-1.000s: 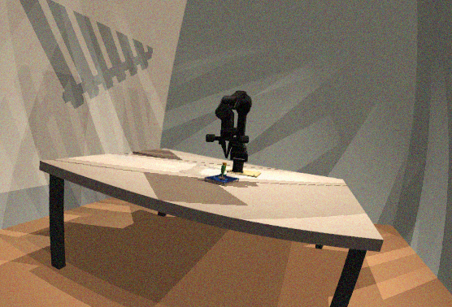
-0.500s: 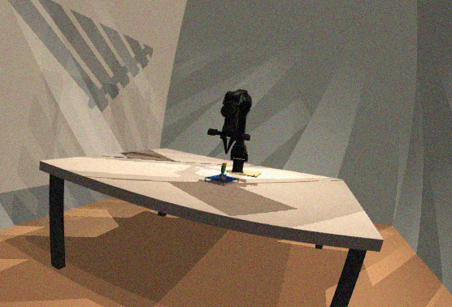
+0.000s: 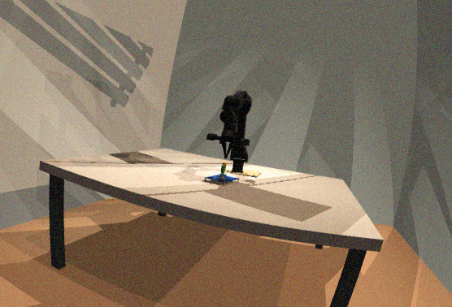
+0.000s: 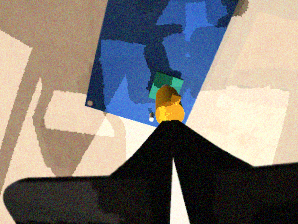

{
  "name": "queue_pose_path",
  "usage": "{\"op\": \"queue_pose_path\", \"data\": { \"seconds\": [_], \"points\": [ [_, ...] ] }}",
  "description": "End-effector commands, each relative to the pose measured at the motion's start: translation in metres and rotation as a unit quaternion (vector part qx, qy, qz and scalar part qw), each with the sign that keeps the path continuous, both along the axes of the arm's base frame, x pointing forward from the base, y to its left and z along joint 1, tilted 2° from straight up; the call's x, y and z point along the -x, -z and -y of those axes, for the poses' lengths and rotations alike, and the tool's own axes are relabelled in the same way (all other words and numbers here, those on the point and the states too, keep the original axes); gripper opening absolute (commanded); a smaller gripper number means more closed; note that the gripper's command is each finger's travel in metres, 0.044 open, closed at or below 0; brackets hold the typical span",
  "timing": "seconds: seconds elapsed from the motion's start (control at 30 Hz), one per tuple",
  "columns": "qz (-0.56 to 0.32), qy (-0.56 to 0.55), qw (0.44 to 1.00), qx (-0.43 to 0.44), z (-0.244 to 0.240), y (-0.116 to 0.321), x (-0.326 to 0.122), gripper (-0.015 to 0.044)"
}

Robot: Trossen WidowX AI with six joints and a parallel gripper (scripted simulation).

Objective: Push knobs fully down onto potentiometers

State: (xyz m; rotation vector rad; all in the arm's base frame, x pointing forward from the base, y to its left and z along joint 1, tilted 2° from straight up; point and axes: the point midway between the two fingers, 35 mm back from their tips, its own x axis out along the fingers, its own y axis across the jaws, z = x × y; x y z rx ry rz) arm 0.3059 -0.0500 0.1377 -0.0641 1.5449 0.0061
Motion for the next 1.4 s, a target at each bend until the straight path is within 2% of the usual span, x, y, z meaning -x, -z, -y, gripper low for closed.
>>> {"op": "queue_pose_path", "data": {
  "seconds": [0.0, 1.37],
  "points": [
    [-0.003, 0.002, 1.000, 0.003, 0.001, 0.008, 0.001, 0.0000],
    [-0.003, 0.002, 1.000, 0.003, 0.002, 0.020, 0.001, 0.0000]
  ]
}}
